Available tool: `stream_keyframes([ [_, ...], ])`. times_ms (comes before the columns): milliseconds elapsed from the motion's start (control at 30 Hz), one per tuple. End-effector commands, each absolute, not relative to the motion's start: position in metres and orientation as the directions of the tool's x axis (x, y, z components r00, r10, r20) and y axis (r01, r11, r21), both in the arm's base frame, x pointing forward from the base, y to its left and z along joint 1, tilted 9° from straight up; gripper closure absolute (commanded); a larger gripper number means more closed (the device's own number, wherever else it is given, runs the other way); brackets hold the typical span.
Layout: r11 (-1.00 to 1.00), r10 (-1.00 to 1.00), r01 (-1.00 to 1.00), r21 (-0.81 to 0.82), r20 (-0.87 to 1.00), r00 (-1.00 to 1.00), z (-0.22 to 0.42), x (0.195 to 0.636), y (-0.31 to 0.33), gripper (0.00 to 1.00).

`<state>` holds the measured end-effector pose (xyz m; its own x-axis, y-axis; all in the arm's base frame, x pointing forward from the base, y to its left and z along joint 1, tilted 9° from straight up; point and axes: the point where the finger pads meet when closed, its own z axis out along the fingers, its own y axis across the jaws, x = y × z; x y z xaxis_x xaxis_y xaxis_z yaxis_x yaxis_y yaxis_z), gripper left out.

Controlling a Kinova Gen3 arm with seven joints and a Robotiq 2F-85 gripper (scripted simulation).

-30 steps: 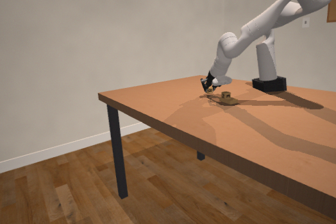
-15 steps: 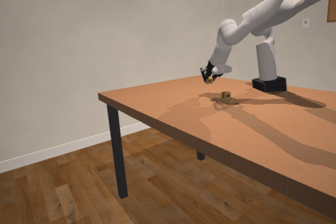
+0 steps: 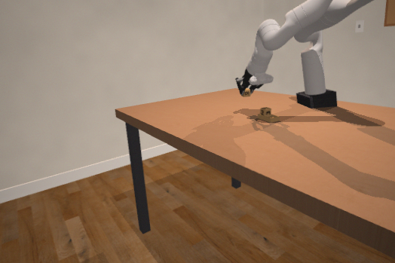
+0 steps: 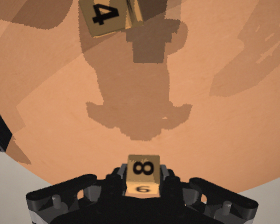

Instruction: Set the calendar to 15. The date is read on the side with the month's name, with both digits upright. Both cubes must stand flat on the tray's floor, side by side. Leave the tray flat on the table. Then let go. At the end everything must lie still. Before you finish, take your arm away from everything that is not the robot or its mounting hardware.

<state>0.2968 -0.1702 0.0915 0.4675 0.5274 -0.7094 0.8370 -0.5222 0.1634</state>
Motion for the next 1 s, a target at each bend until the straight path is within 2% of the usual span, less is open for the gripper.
stream_keyframes([
  [0,-0.522,0.528,0.837,0.164,-0.709,0.468,0.0919,0.297,-0.1701,0.72],
  [700,-0.522,0.673,0.837,0.162,-0.524,0.521,0.0932,0.2957,-0.1718,0.72],
  [967,-0.522,0.684,0.837,0.164,-0.506,0.526,0.0938,0.2954,-0.172,0.72],
])
